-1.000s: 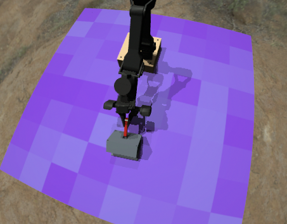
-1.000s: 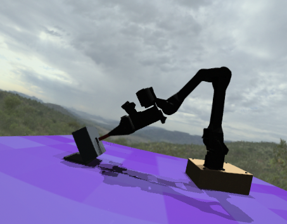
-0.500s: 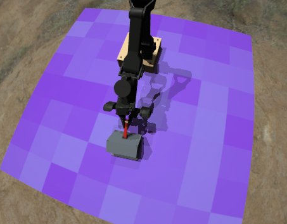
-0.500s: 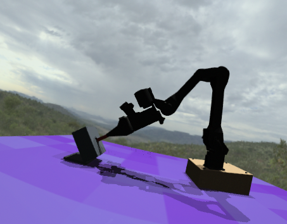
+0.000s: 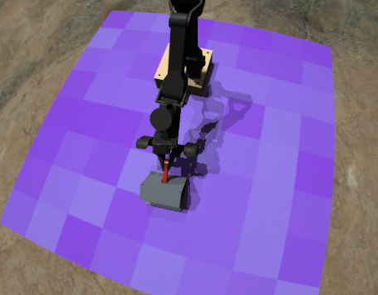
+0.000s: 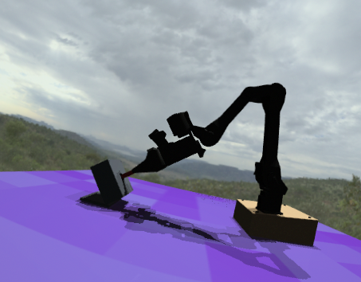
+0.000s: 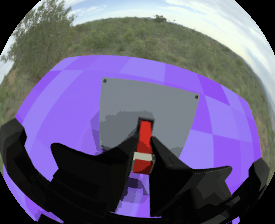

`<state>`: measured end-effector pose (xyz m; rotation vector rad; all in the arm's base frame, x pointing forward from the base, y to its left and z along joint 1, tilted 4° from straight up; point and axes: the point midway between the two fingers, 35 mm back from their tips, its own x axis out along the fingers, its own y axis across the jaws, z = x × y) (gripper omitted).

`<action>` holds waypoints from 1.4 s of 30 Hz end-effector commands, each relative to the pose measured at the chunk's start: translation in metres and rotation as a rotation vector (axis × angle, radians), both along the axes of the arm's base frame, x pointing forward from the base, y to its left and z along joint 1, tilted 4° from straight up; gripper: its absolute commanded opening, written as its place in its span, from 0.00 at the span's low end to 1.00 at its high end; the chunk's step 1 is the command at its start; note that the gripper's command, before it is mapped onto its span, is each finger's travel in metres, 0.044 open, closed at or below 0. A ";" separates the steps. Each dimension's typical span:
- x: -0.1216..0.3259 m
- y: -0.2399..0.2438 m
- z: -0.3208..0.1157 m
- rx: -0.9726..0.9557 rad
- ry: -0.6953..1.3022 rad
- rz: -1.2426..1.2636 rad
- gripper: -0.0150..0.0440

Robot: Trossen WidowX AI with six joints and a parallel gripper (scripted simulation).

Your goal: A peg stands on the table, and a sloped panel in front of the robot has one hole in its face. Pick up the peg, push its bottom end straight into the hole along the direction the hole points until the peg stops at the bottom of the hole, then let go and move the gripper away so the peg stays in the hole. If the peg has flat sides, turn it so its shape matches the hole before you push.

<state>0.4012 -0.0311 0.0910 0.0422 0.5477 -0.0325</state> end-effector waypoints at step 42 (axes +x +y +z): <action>0.019 -0.001 -0.008 0.000 -0.006 -0.001 0.25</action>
